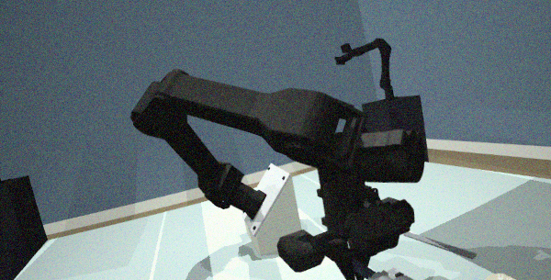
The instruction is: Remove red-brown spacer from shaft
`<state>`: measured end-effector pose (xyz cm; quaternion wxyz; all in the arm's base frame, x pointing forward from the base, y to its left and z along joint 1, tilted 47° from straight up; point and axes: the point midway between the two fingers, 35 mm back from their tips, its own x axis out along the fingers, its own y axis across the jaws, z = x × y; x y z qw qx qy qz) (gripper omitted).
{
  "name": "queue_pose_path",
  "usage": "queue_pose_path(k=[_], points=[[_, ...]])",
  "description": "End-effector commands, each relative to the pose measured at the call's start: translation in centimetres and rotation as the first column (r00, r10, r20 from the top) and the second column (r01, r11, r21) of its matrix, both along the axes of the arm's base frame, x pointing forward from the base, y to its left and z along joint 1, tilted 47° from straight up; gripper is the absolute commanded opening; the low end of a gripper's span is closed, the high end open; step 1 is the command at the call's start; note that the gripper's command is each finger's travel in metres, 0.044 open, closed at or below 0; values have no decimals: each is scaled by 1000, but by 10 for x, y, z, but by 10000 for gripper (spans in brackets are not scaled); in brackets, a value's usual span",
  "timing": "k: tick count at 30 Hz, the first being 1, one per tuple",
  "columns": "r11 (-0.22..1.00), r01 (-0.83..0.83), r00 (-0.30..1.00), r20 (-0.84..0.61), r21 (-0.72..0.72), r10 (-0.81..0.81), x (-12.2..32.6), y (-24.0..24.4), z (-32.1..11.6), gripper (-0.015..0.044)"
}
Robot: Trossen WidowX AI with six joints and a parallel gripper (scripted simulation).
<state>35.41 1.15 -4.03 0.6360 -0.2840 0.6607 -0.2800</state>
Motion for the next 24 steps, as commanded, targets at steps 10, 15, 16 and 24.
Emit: queue_pose_path(k=[10, 15, 16, 24], points=[[1000, 3, 1000, -2, 4, -3, -3, 1, -1, 0], [1000, 3, 1000, -2, 4, -3, -4, 1, -1, 0], [1000, 3, 1000, -2, 4, -3, -4, 1, -1, 0], [1000, 3, 1000, -2, 4, -3, -5, 1, -1, 0]])
